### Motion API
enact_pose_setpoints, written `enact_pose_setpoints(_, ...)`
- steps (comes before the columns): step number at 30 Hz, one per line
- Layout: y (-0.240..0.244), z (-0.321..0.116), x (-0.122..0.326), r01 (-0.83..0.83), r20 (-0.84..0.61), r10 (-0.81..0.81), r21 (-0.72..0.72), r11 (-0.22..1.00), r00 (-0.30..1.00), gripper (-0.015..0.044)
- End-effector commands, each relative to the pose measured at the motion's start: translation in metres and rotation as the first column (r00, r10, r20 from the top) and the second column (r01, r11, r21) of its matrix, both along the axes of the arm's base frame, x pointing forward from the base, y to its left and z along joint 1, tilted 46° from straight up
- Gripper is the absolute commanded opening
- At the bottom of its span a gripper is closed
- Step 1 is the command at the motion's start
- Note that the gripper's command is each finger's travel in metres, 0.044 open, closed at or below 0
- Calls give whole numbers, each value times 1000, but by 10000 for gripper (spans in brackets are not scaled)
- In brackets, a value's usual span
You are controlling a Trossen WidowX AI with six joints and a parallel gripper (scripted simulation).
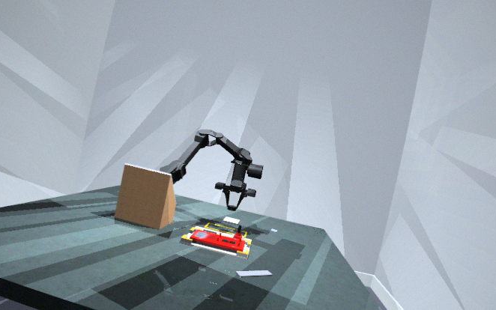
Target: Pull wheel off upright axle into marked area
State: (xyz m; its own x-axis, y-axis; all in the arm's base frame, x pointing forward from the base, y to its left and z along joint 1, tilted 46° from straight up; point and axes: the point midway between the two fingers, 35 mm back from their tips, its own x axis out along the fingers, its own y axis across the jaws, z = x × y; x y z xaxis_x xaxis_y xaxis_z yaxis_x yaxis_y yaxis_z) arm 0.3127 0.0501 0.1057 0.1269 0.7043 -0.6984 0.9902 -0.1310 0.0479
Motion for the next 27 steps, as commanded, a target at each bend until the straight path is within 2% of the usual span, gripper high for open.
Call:
enact_pose_setpoints(1,9,-8,-2,1,-12,-1,5,1000,1000,0)
enact_pose_setpoints(8,20,-20,1,1,-12,-1,4,1000,1000,0)
enact_pose_setpoints(21,70,-67,8,1,-11,-1,8,1000,1000,0)
enact_pose_setpoints(27,73,-69,8,1,-11,-1,9,1000,1000,0)
